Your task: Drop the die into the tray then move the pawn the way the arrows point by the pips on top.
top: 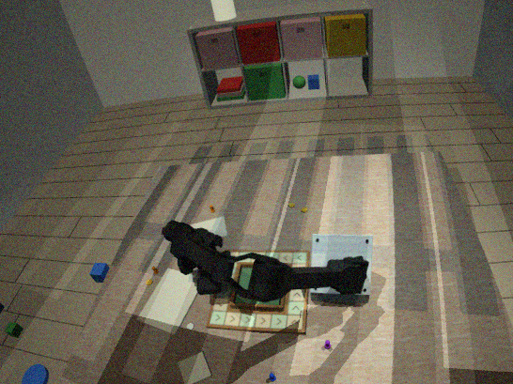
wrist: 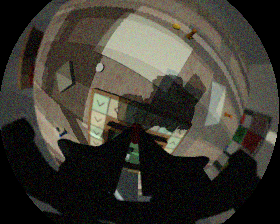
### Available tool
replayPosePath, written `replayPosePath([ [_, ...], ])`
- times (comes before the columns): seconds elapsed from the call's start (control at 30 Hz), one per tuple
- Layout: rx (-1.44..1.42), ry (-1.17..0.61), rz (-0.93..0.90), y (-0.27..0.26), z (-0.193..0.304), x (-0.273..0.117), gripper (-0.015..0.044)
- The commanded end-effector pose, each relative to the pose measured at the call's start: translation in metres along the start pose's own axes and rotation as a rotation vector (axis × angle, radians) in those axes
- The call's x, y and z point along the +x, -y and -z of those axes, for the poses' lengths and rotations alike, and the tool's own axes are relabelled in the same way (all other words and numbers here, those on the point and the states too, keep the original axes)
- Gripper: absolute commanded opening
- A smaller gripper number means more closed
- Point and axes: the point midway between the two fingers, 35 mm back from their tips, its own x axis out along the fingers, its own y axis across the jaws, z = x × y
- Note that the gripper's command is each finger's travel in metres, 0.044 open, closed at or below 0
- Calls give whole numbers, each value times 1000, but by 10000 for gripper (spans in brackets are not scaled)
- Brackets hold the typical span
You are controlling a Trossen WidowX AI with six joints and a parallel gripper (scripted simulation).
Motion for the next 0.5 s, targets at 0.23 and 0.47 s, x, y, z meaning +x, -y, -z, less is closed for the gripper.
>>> replayPosePath([
  [0.23, -9, -3, 2, -6, 5, -70, 0],
  [0.47, -8, -4, 5, -15, 6, -63, 0],
])
